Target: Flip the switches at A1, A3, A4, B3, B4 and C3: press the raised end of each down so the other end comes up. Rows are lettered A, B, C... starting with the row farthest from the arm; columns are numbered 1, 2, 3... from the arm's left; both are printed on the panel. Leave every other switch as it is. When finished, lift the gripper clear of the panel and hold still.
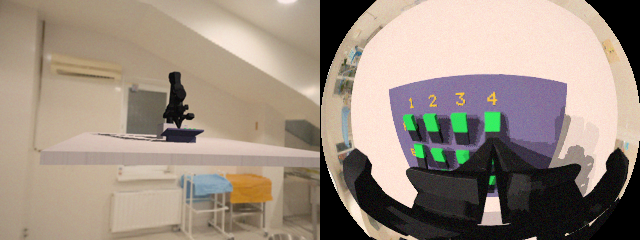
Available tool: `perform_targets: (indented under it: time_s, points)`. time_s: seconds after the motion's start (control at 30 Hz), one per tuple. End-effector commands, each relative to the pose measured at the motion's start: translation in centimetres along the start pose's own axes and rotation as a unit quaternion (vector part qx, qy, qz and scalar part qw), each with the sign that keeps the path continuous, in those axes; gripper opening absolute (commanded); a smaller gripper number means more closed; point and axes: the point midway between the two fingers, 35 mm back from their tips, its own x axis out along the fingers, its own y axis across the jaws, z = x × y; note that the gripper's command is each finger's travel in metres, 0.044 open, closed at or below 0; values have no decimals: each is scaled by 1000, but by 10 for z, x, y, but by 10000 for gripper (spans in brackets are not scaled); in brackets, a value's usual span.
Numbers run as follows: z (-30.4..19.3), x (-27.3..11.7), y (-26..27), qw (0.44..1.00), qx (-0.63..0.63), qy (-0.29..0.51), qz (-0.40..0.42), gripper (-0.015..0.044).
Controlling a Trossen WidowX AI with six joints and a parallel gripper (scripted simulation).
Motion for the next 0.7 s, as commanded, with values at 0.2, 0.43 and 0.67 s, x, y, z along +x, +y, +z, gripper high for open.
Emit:
perform_targets:
  time_s: [0.2,0.43,0.67]
  points:
    - [0,2,0,1000,-1,-1,1,0]
    - [0,3,1,1000,-1,-1,1,0]
    - [3,-59,0,1000,-1,12,1,0]
